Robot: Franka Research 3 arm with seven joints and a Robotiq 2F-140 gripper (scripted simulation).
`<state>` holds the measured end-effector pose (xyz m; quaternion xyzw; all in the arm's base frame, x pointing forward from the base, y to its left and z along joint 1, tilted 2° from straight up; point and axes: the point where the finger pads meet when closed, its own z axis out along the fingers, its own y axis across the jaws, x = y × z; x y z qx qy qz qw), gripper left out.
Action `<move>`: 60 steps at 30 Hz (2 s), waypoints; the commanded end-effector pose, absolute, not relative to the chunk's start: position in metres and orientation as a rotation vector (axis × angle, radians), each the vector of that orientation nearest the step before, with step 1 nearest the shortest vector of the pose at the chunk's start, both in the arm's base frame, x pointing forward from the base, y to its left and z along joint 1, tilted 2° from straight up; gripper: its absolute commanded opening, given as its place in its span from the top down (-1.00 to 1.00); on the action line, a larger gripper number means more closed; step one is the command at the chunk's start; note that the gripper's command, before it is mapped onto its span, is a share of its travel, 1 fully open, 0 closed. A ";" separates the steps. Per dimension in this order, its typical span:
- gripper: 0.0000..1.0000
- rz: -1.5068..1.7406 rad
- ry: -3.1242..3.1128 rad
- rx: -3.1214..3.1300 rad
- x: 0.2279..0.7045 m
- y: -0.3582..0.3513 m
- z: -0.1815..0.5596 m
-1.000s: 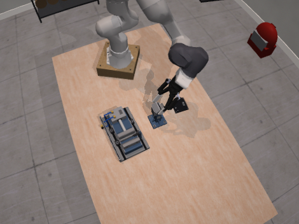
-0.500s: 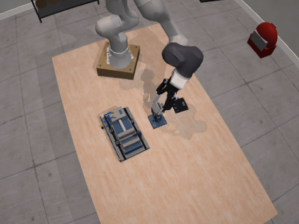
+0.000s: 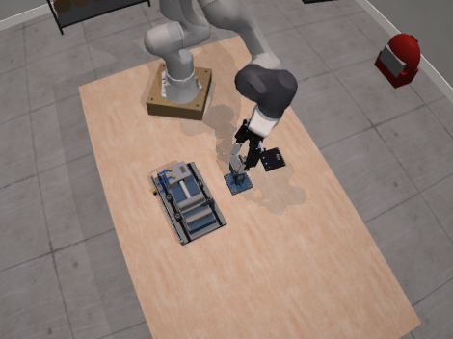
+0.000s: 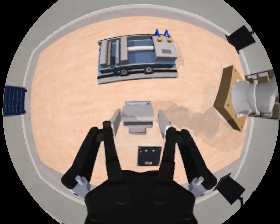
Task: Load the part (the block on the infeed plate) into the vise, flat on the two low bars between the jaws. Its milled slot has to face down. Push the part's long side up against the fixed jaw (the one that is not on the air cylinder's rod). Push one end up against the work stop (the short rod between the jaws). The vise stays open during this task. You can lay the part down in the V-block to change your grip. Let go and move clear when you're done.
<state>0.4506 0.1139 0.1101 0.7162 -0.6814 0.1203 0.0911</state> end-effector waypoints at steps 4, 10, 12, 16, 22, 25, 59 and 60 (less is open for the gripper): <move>-0.02 0.261 -2.006 2.239 0.454 0.116 0.110; -0.02 0.211 -2.029 2.265 0.454 0.115 0.110; -0.02 0.184 -2.040 2.279 0.454 0.114 0.110; -0.02 0.129 -2.063 2.306 0.454 0.113 0.111; -0.02 0.057 -2.092 2.340 0.454 0.111 0.111; -0.02 0.027 -2.104 2.353 0.454 0.111 0.111; -0.02 -0.508 -2.257 2.537 0.455 0.100 0.109; -0.02 -0.529 -2.262 2.543 0.456 0.100 0.108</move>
